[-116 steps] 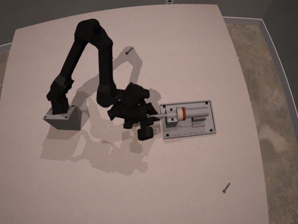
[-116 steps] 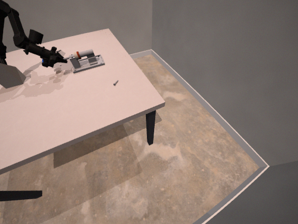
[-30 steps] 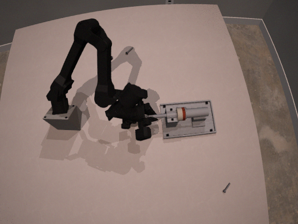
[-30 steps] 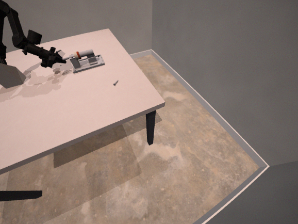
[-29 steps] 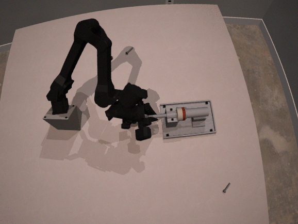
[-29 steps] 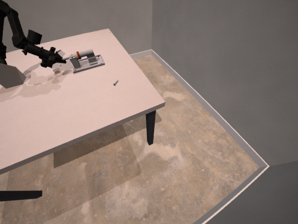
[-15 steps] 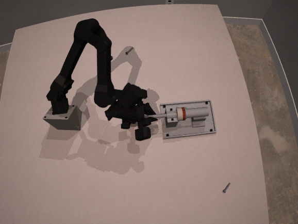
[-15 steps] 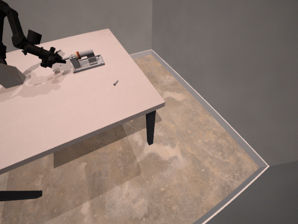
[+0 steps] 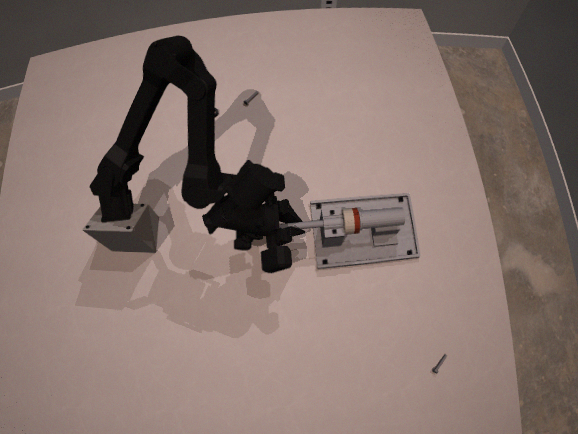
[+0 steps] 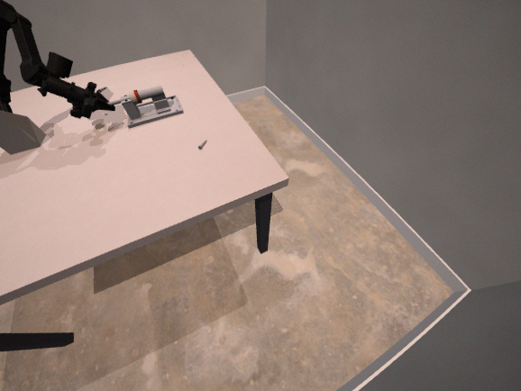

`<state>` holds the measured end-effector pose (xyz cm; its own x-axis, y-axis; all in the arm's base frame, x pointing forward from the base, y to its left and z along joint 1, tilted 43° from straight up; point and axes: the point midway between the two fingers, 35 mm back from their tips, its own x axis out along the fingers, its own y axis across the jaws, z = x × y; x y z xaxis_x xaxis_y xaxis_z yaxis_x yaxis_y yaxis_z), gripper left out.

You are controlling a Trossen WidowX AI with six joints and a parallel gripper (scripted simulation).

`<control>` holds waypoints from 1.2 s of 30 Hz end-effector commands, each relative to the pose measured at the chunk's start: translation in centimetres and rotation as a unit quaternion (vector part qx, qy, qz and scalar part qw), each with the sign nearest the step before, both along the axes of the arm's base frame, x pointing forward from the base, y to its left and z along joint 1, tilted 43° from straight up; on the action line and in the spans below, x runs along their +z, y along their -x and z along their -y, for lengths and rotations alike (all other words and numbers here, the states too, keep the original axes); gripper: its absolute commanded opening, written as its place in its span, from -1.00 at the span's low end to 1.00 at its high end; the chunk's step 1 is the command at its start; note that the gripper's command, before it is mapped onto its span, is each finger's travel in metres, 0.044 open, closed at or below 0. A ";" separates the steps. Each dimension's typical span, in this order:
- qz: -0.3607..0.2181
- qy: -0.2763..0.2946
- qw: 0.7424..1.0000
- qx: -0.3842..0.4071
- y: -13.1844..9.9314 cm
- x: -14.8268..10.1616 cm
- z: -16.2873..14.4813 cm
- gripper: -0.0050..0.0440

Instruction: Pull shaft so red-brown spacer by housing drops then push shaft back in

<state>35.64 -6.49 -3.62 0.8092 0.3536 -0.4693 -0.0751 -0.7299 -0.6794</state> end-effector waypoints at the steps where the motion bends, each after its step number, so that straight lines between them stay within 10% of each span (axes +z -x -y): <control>1: 0.000 0.001 1.000 0.001 0.1 0.0 0.0 -0.80; 36: 0.000 0.001 1.000 0.001 0.4 0.0 -0.1 -0.80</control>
<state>35.32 -6.44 -3.64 0.8092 0.3536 -0.4693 -0.0752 -0.7298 -0.6795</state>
